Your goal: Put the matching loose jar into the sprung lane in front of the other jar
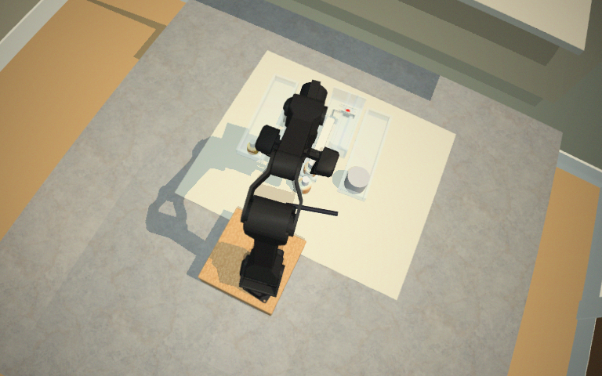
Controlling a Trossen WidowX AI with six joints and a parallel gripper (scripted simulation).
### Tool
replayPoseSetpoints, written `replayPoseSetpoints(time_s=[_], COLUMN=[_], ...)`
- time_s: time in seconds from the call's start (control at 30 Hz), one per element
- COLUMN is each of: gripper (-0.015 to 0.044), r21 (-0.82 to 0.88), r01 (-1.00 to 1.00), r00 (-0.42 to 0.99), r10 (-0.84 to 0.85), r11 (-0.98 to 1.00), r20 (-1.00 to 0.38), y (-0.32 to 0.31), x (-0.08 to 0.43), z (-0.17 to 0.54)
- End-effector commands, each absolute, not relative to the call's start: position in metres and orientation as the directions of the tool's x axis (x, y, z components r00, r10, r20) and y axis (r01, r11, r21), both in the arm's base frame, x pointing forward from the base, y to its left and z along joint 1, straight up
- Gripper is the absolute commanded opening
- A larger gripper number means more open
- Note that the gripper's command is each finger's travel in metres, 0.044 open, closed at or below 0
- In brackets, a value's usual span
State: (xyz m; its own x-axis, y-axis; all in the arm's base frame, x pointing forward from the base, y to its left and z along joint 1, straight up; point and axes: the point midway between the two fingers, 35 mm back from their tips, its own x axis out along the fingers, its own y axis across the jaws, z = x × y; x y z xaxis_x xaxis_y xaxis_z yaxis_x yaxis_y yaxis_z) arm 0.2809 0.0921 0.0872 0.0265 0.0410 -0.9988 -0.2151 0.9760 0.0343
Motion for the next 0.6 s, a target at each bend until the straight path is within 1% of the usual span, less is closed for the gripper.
replayPoseSetpoints(time_s=[0.0, 0.13, 0.23, 0.57], gripper=[0.0440, 0.0440, 0.0440, 0.0440], r21=[0.002, 0.002, 0.002, 0.002], r01=[-0.123, -0.123, -0.123, -0.123], r00=[0.025, 0.025, 0.025, 0.025], r10=[0.005, 0.005, 0.005, 0.005], r11=[0.992, 0.992, 0.992, 0.992], r20=[-1.000, -1.000, -1.000, -1.000], y=[0.056, 0.056, 0.056, 0.055], x=[0.285, 0.286, 0.286, 0.287], z=[0.083, 0.081, 0.055, 0.034])
